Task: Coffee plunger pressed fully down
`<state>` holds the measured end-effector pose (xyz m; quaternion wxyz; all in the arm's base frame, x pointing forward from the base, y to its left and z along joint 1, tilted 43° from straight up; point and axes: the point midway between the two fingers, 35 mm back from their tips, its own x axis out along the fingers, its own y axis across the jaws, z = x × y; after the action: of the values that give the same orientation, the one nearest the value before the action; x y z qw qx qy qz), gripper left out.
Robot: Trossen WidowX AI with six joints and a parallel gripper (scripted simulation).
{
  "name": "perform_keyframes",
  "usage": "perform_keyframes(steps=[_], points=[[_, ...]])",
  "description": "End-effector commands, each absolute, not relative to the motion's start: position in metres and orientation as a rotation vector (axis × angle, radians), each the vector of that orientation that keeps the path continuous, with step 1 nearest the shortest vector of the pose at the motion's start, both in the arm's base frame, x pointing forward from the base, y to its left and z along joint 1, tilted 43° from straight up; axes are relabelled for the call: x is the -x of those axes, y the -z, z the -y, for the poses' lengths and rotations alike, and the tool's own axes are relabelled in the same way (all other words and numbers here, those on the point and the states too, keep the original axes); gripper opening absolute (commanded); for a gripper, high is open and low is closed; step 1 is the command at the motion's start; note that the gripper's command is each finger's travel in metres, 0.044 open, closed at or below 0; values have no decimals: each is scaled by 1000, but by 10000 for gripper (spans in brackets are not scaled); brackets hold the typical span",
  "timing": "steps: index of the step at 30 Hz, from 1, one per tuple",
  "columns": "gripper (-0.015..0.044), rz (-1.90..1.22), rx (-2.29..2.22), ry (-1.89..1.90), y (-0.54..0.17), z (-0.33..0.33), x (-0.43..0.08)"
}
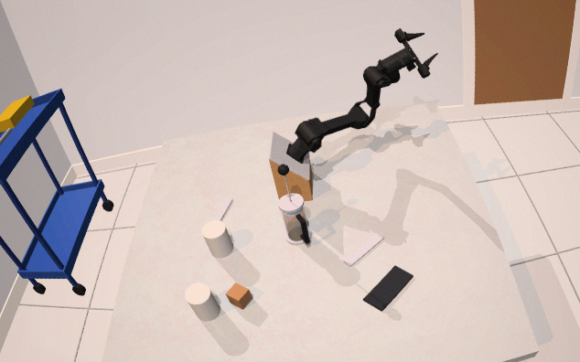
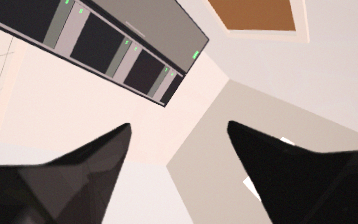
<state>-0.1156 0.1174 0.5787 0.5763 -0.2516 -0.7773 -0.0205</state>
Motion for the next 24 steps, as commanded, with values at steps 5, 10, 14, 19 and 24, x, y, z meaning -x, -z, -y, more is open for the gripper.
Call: perform_keyframes(steps=[5,10,14,19,24], points=[[440,1743,590,88,-586,-106,93],[440,1556,582,176,-598,-75,41],[440,1336,584,247,-600,-40,-16],[440,1042,586,310,-587,9,-87],[440,745,564,332,-553,58,-150]])
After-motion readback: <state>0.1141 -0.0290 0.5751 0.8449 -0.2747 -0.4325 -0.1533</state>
